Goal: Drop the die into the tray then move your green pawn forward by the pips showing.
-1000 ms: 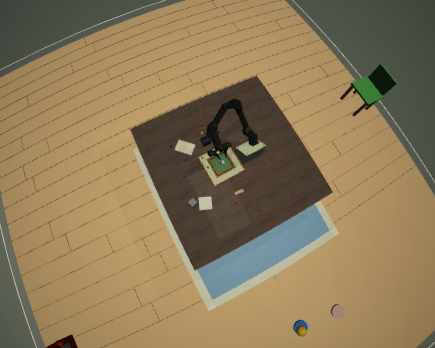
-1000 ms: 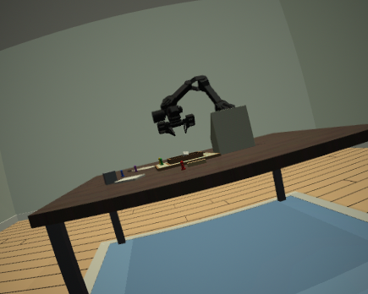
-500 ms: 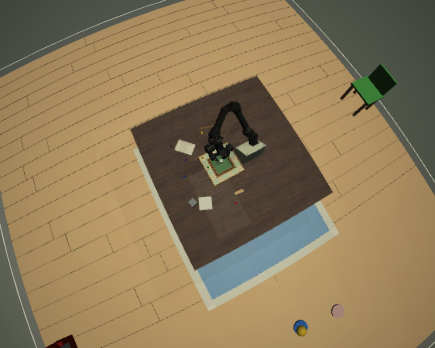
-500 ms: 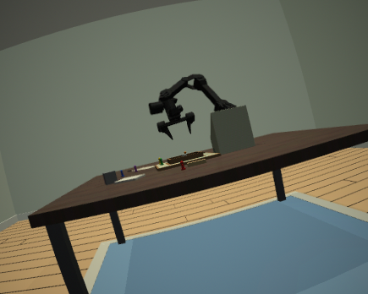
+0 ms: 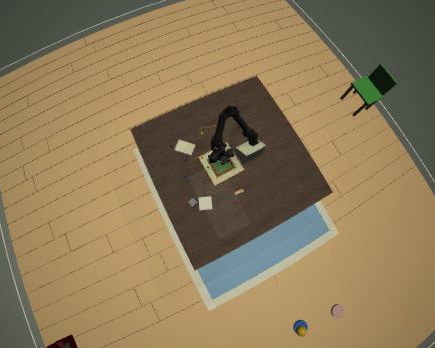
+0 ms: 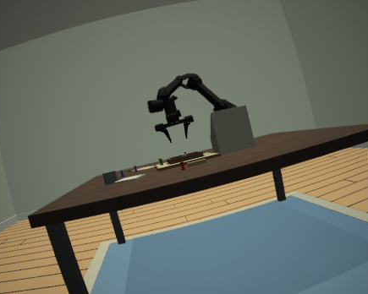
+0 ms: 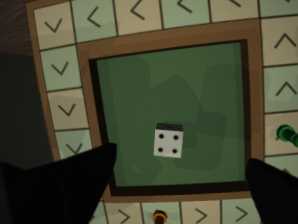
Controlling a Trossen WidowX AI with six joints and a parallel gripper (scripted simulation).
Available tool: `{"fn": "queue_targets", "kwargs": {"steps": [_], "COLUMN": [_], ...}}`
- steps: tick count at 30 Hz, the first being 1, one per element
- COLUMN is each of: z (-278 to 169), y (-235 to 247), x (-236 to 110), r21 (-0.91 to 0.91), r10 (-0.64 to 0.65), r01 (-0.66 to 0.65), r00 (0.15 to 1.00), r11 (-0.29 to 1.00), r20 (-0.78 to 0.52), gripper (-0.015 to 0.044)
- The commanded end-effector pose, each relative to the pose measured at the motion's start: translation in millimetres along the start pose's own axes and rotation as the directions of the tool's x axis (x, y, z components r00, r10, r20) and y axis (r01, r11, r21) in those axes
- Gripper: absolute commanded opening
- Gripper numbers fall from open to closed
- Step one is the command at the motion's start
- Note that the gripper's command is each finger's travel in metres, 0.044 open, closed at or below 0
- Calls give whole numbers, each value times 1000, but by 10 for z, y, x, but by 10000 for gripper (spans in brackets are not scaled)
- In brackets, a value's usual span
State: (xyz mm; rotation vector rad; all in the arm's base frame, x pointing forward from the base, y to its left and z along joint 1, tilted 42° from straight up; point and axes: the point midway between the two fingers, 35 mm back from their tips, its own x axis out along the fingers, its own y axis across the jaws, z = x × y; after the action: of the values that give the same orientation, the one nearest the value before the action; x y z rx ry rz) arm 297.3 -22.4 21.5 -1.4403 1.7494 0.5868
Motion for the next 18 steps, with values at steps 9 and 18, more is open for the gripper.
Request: {"fn": "queue_targets", "kwargs": {"steps": [9,18], "z": [28,3], "y": [-912,-1075], "x": [202,252], "r21": [954,996], "r10": [-39,-44], "r01": [69,78], "r00": [997,996], "r11": [290,35], "r20": [-60,-77], "gripper": [200,200]}}
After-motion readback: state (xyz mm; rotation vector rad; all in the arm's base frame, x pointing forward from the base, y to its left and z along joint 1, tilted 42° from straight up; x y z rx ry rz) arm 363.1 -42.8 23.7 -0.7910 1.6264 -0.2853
